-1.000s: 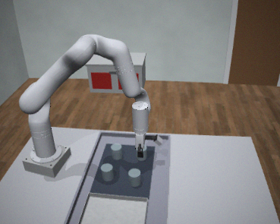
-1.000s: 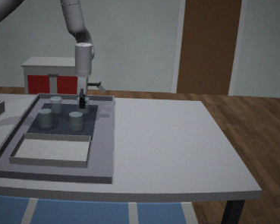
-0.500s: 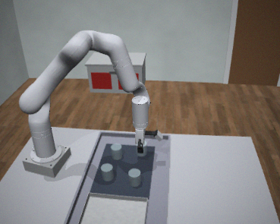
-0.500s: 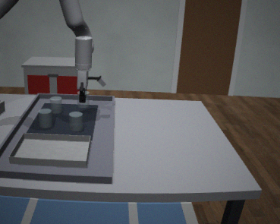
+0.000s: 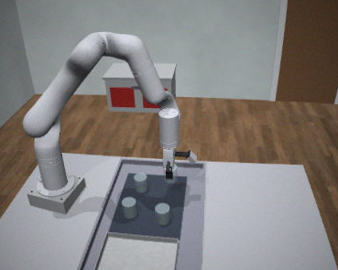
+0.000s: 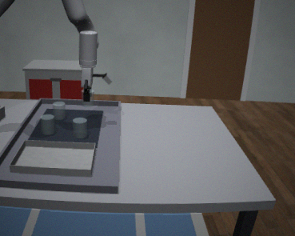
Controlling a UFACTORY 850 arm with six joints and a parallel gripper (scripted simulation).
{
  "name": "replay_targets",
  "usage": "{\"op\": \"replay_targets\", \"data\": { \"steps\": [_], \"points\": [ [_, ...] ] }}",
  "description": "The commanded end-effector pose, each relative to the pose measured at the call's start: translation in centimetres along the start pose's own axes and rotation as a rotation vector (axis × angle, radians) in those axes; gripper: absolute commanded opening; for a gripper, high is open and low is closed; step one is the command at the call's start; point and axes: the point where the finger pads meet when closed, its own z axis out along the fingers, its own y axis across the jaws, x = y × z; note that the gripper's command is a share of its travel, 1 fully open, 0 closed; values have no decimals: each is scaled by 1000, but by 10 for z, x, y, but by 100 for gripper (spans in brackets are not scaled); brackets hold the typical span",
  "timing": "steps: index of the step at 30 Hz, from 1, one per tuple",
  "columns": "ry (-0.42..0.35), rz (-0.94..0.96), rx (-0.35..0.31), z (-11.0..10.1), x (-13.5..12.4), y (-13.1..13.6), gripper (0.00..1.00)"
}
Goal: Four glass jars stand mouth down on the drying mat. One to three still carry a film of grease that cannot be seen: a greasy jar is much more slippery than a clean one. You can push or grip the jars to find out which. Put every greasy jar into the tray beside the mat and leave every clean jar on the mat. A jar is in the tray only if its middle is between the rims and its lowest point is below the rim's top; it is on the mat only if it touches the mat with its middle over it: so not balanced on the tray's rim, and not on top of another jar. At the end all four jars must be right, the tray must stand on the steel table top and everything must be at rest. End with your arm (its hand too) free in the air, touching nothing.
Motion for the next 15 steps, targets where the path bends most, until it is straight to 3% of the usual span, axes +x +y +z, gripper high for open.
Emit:
{"op": "replay_targets", "data": {
  "steps": [1,15],
  "points": [
    [2,0,0,-12,1,0,0],
    [2,0,0,-44,1,0,0]
  ]
}}
